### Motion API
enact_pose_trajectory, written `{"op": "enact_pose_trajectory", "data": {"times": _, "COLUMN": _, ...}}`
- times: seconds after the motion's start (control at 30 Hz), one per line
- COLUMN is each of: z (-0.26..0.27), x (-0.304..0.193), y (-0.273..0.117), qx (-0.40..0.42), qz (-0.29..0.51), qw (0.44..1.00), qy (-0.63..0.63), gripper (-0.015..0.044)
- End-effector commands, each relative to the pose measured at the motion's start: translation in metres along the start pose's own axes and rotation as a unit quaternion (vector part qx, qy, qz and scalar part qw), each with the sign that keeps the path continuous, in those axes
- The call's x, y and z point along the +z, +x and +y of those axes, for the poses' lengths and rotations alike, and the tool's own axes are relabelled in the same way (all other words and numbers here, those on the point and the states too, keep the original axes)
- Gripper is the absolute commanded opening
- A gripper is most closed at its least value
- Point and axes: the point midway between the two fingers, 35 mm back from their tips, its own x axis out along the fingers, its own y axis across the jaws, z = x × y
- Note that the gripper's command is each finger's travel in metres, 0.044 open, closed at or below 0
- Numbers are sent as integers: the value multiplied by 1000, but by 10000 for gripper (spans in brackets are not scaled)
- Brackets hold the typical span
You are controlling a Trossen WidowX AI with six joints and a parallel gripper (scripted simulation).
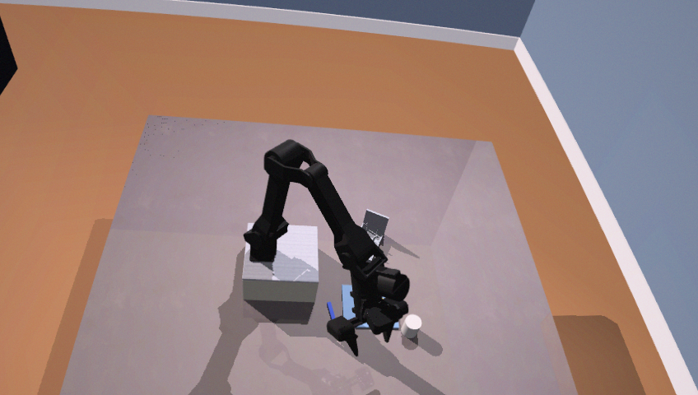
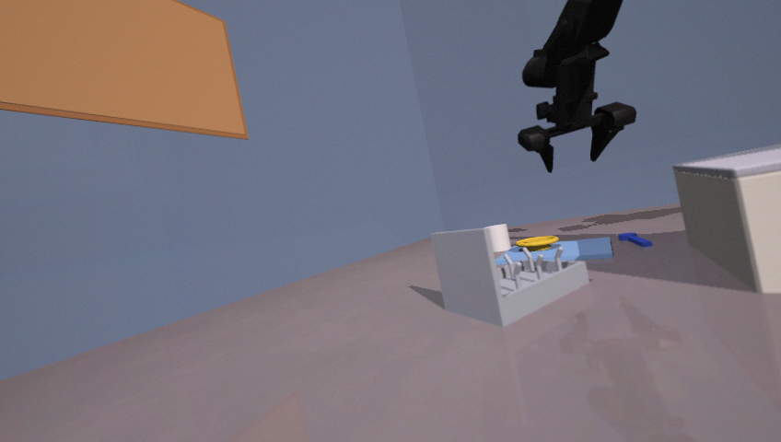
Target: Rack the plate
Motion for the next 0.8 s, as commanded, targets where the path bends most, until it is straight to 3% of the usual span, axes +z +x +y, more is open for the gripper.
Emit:
{"op": "enact_pose_trajectory", "data": {"times": 0.0, "z": 16, "x": -11, "y": 3, "qx": 15, "qz": 23, "qw": 998, "qy": -50, "gripper": 400}}
{"op": "enact_pose_trajectory", "data": {"times": 0.4, "z": 64, "x": -48, "y": 4, "qx": 64, "qz": 95, "qw": 971, "qy": -208, "gripper": 400}}
{"op": "enact_pose_trajectory", "data": {"times": 0.77, "z": 104, "x": -90, "y": -2, "qx": 119, "qz": 168, "qw": 911, "qy": -358, "gripper": 400}}
